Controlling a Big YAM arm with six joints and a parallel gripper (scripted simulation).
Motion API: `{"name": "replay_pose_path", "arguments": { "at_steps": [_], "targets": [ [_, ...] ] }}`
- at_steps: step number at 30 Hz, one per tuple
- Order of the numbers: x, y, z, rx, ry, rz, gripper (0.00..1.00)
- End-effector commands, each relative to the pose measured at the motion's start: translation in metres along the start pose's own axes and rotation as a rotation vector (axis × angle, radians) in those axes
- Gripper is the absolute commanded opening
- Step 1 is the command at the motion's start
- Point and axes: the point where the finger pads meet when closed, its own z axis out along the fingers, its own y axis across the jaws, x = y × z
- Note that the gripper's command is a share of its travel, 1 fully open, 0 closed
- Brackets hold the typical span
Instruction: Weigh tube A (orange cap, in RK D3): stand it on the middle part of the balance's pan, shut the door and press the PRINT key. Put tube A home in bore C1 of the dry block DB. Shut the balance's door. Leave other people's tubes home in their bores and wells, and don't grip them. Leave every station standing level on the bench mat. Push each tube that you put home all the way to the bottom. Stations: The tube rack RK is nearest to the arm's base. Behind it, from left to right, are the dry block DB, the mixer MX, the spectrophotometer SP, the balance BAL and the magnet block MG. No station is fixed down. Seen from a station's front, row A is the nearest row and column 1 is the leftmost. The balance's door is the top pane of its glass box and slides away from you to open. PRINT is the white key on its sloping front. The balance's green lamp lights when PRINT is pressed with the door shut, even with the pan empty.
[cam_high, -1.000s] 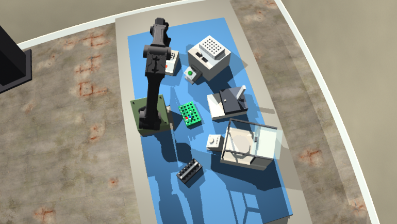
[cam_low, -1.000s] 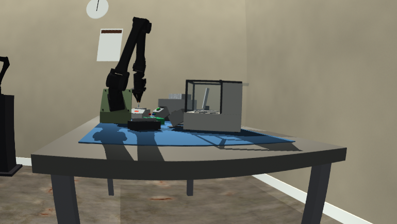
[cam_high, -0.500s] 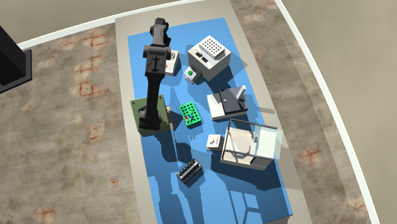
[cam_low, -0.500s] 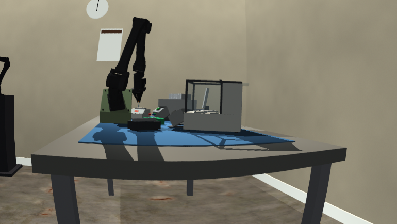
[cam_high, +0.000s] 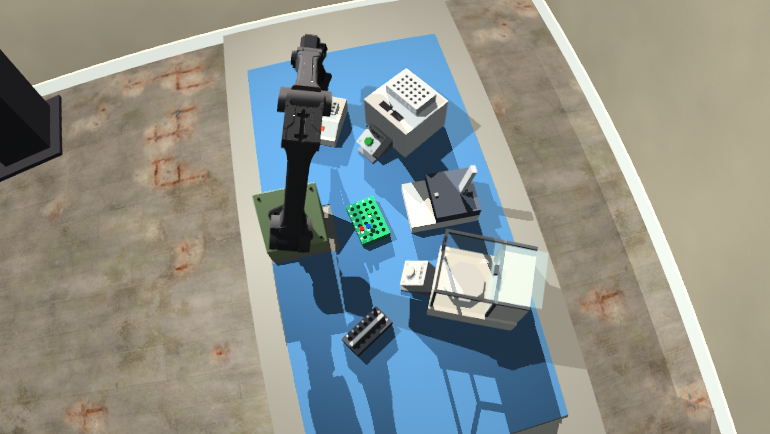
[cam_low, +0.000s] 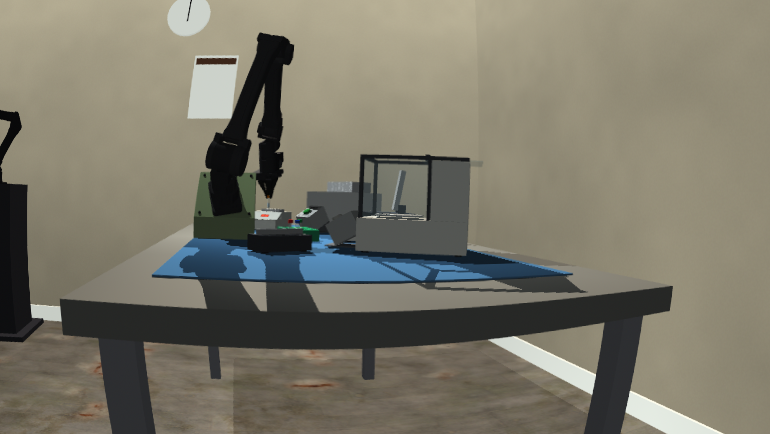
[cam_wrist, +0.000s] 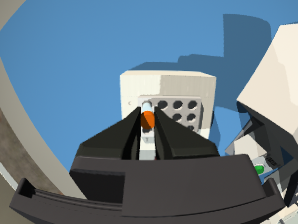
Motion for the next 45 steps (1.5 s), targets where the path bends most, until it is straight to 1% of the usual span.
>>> {"name": "replay_pose_path", "arguments": {
  "at_steps": [1,35,45],
  "targets": [
    [-0.025,0.008,-0.004,-0.004,-0.037,0.012,0.09],
    [0.002,0.007,0.008,0.003,0.004,0.0,0.09],
    [0.004,0.007,0.009,0.004,0.006,0.0,0.09]
  ]
}}
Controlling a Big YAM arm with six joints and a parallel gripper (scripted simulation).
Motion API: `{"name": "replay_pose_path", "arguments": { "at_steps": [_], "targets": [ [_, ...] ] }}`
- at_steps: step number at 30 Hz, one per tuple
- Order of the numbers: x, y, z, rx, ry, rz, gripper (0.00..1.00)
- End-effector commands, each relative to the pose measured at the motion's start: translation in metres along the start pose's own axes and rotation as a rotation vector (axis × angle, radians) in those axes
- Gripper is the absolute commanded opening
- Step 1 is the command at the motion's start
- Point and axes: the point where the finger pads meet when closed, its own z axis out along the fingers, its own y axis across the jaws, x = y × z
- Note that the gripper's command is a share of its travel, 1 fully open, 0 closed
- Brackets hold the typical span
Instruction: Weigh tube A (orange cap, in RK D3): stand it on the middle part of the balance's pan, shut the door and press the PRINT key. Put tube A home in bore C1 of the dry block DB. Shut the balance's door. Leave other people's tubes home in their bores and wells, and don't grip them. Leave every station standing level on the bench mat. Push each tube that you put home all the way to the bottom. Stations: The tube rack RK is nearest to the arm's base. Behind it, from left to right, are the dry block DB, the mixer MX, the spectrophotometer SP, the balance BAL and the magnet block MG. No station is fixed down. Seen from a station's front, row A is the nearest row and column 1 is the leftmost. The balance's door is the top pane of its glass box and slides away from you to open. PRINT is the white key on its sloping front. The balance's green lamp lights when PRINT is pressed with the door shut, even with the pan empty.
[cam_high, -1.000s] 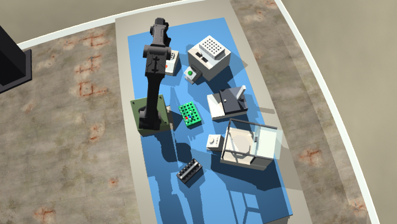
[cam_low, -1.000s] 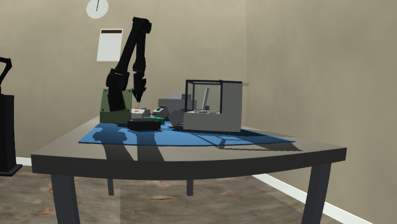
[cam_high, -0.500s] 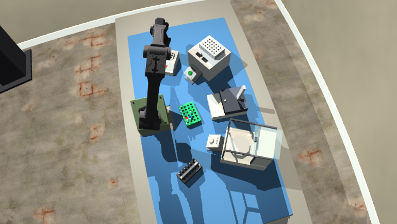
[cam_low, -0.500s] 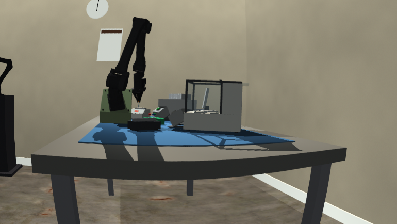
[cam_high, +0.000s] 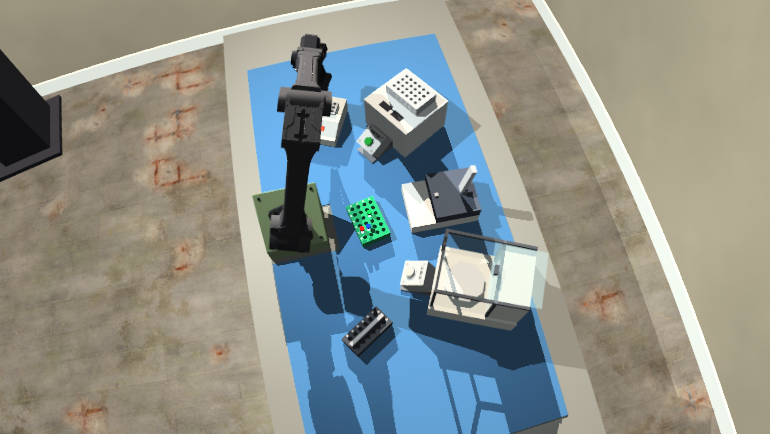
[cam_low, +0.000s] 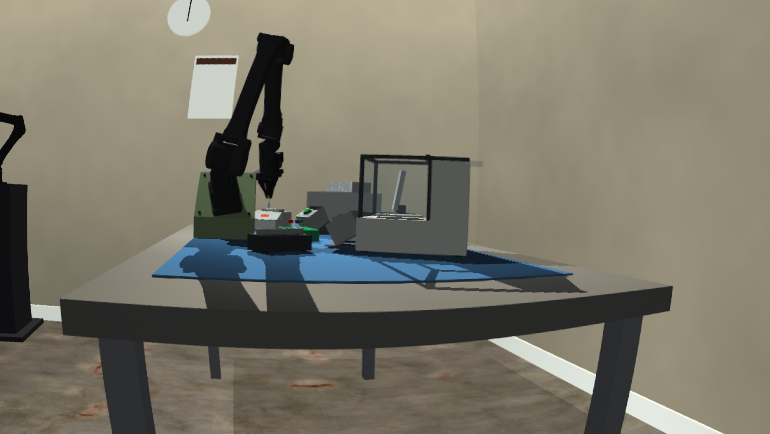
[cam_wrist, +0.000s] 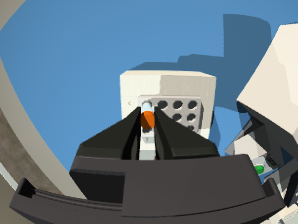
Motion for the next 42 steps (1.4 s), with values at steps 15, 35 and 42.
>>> {"name": "replay_pose_path", "arguments": {
  "at_steps": [15,35,42],
  "targets": [
    [0.005,0.007,0.008,0.004,0.007,-0.001,0.09],
    [0.002,0.005,0.0,0.001,-0.011,0.004,0.09],
    [0.001,0.004,-0.004,-0.001,-0.018,0.006,0.09]
  ]
}}
